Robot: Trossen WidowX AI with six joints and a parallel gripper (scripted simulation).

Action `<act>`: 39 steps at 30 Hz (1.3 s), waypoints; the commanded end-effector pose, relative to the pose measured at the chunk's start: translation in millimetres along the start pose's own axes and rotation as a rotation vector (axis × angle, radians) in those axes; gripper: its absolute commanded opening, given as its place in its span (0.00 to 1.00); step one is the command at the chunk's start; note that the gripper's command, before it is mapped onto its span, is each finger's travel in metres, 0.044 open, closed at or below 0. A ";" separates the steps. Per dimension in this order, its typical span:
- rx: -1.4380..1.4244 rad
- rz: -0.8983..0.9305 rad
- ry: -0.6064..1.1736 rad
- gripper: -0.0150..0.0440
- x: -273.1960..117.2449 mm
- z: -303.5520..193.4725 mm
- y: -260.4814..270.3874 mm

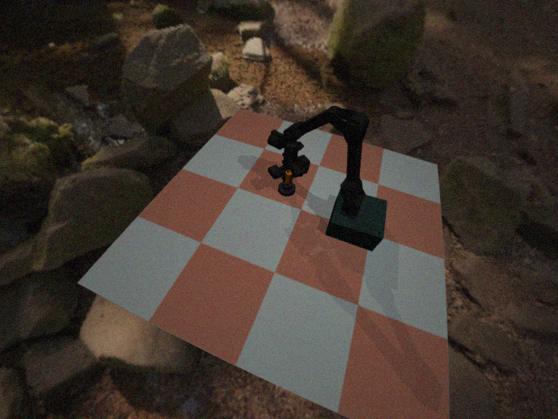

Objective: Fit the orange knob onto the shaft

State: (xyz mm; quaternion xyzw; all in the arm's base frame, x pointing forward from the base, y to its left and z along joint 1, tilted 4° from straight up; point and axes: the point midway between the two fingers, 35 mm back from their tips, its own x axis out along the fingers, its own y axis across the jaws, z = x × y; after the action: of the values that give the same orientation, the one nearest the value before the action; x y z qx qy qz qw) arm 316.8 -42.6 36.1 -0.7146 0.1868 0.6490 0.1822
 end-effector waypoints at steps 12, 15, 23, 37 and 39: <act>-0.016 -0.007 0.010 0.25 2.0 -4.4 -2.3; -0.016 -0.007 0.010 0.25 2.0 -4.4 -2.3; -0.042 -0.007 0.010 0.25 -2.8 -3.9 -2.0; -0.226 -0.006 0.010 0.25 -1.3 2.5 0.8; -0.226 -0.006 0.010 0.25 -1.1 3.4 1.2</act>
State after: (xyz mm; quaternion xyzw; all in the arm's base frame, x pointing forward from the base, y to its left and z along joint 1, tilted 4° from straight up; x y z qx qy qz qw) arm 314.6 -42.4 35.7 -0.7313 0.1149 0.6643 0.1034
